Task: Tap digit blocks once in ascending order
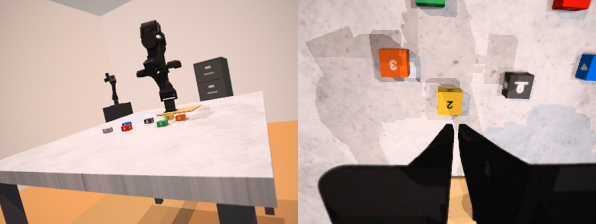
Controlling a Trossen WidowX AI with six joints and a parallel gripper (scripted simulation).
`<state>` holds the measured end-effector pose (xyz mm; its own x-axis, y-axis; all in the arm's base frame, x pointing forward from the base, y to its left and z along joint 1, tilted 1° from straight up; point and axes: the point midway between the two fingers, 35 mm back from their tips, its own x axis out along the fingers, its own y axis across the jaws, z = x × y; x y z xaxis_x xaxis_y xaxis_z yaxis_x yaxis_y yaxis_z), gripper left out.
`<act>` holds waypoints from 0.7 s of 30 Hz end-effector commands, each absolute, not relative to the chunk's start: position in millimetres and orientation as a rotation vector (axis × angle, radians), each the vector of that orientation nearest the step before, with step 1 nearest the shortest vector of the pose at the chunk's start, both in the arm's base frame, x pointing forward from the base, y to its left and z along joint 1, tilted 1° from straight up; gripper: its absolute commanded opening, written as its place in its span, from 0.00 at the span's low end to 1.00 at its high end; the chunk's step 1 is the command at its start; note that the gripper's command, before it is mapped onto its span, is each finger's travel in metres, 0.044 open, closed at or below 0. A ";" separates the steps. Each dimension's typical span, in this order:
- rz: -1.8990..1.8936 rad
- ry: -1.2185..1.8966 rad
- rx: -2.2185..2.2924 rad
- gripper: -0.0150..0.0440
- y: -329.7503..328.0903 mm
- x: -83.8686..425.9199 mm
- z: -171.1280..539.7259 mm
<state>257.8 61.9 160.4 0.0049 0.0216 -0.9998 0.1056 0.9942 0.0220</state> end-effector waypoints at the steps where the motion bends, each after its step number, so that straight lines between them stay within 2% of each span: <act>1: -0.069 1.565 0.103 0.29 58.2 236.6 154.8; 5: -0.077 1.568 0.108 0.29 58.6 236.7 147.1; 12: -0.071 1.566 0.104 0.29 60.0 236.9 75.5; 21: -0.069 1.565 0.103 0.29 60.2 237.2 68.2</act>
<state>238.2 60.3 74.5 0.0092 0.0227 -0.9997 0.1137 0.9932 0.0236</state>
